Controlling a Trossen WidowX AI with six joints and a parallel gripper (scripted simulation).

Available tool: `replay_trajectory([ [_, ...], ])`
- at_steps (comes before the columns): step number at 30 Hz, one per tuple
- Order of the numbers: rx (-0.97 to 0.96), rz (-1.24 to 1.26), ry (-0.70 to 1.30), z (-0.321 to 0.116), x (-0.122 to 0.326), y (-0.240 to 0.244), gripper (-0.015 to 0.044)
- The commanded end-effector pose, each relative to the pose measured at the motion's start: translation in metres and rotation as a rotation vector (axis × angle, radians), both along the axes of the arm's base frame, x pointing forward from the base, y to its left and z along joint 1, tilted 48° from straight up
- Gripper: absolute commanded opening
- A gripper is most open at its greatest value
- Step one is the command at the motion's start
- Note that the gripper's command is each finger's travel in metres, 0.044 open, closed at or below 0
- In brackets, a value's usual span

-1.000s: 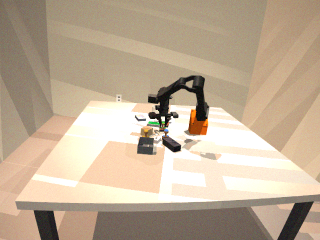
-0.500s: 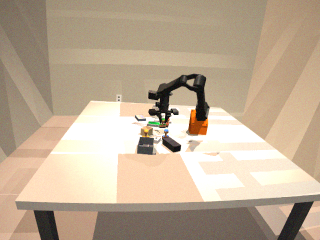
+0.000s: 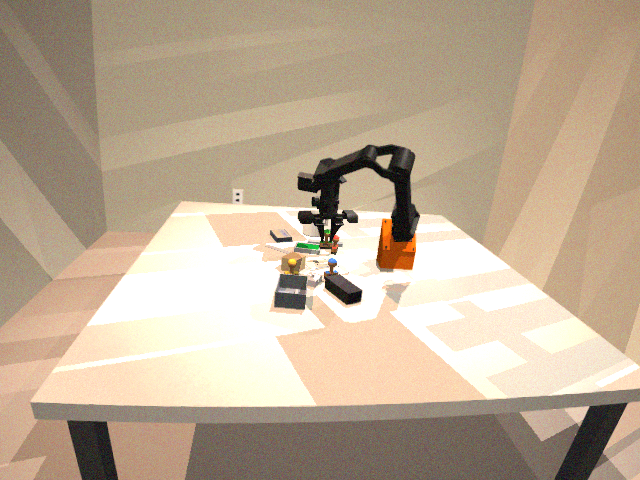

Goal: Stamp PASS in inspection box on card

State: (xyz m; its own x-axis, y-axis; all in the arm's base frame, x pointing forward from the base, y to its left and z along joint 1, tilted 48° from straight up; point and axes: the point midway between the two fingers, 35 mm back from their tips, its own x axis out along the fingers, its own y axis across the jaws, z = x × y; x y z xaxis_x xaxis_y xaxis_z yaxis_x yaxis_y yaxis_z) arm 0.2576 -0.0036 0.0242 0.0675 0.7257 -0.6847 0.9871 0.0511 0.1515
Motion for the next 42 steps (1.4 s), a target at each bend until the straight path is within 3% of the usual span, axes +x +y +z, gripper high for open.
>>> replay_trajectory([
  [1, -0.006, 0.004, -0.006, 0.005, 0.000, -0.006, 0.0000],
  [9, -0.005, 0.005, -0.007, 0.011, 0.001, -0.013, 0.0000],
  [42, -0.008, 0.009, -0.018, 0.003, 0.118, -0.040, 0.0000],
])
